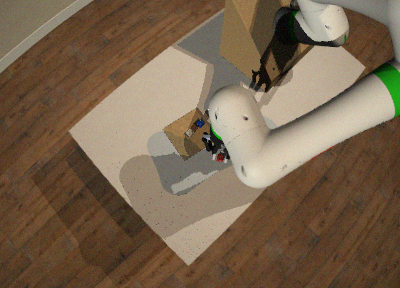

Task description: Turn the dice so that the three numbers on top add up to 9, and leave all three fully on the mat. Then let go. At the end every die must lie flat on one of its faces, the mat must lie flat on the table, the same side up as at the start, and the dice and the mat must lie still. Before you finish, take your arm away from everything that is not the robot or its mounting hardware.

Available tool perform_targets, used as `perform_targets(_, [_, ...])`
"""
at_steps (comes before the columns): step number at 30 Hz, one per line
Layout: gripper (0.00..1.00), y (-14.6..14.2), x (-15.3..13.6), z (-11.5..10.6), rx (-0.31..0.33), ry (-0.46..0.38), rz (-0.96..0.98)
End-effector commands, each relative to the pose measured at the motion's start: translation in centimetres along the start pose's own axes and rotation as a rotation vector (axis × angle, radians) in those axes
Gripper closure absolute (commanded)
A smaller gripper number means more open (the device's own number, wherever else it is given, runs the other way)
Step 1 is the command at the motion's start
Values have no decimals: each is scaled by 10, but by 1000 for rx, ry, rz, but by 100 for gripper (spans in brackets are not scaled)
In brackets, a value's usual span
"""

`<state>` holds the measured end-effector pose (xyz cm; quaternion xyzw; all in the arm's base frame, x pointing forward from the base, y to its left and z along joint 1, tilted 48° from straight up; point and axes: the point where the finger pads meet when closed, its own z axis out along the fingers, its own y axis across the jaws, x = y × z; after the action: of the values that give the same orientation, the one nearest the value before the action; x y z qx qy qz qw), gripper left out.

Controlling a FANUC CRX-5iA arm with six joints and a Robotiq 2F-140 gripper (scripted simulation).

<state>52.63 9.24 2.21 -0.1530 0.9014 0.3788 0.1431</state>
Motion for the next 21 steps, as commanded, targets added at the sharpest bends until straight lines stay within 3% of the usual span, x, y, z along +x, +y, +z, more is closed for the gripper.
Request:
perform_targets(1, [79, 0, 0, 0, 0, 0, 0])
perform_targets(21, [79, 0, 0, 17, 0, 0, 0])
